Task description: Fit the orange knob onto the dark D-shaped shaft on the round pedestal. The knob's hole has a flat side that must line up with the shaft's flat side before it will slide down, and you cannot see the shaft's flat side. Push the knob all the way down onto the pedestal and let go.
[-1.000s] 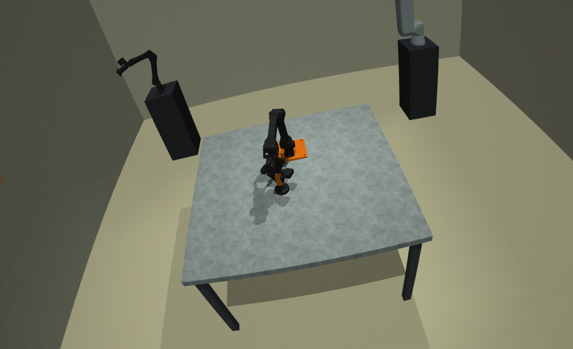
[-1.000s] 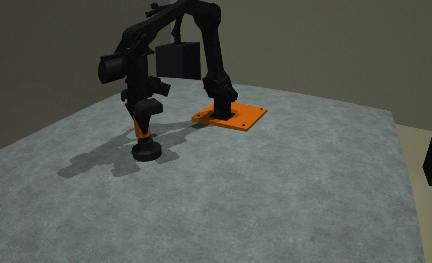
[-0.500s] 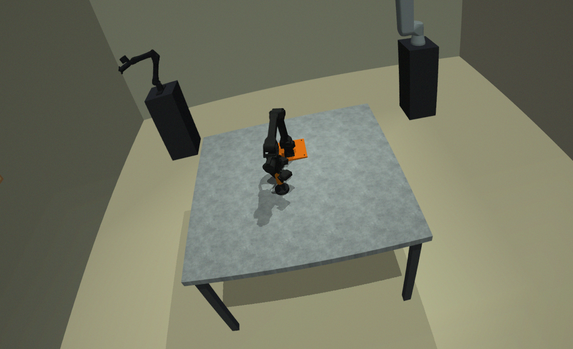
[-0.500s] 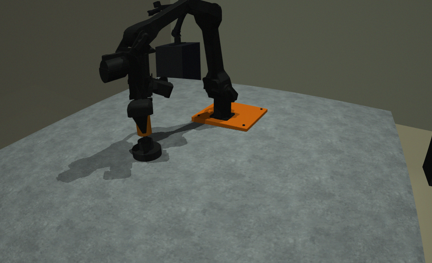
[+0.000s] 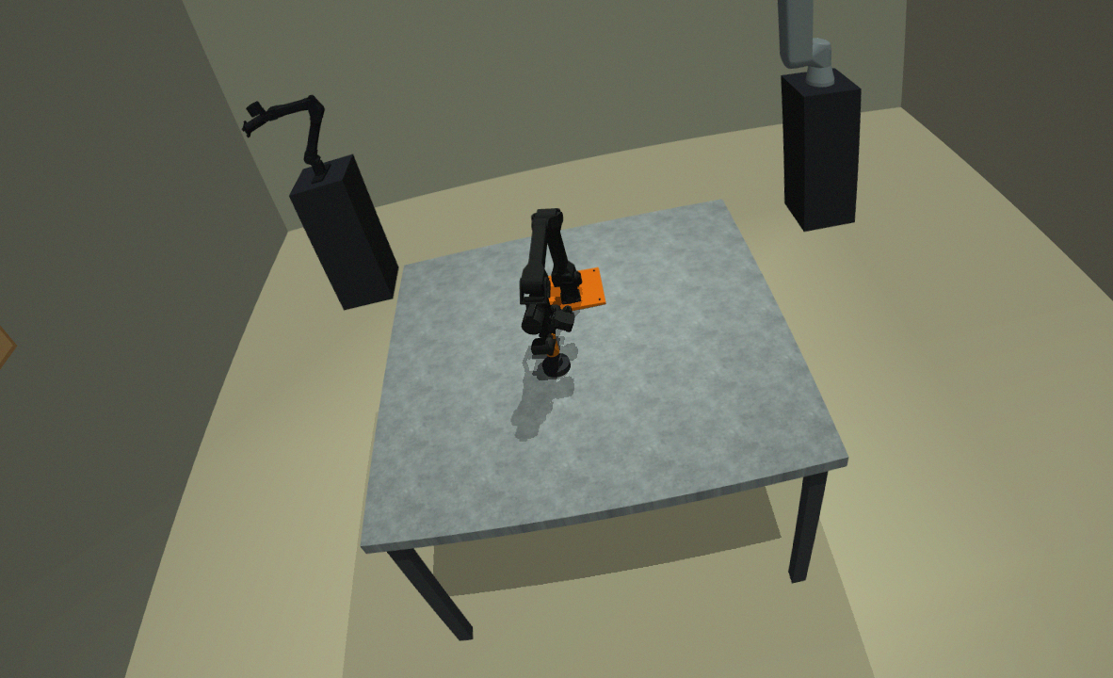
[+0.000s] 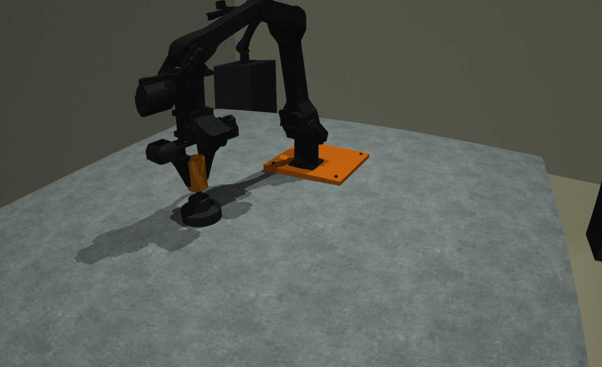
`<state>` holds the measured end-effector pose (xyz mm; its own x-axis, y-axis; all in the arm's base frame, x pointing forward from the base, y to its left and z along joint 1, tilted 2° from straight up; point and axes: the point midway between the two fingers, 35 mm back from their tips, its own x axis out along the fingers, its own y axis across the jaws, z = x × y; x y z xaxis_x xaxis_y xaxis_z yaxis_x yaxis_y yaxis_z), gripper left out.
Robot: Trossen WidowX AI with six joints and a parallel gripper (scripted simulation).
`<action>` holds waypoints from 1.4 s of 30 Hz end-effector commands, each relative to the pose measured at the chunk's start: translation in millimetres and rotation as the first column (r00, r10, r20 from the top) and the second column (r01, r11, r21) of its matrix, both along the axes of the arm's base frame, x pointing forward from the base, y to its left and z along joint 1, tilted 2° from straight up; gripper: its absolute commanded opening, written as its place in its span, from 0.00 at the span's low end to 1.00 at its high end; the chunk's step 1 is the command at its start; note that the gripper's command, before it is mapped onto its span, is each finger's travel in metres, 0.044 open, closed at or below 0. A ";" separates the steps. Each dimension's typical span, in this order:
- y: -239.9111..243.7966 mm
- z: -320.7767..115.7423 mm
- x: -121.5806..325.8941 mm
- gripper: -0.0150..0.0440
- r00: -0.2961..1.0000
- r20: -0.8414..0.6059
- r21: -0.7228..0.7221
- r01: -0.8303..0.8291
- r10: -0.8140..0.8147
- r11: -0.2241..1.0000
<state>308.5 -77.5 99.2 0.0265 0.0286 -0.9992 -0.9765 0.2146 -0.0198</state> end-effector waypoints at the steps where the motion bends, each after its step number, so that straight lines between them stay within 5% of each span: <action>1: -0.1 -1.5 2.5 0.25 0.956 -0.007 0.009 0.294 -0.294 0.956; 10: -1.0 -2.1 5.8 0.25 0.603 -0.032 0.013 0.798 -0.797 0.603; 18: -2.4 1.9 6.0 0.25 0.136 -0.052 0.005 0.991 -0.989 0.136; 42: -0.7 -0.5 2.5 0.25 0.125 -0.052 0.005 0.992 -0.991 0.124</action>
<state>312.5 -78.9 97.6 0.0251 0.0294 -0.9993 0.0872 0.9957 0.0314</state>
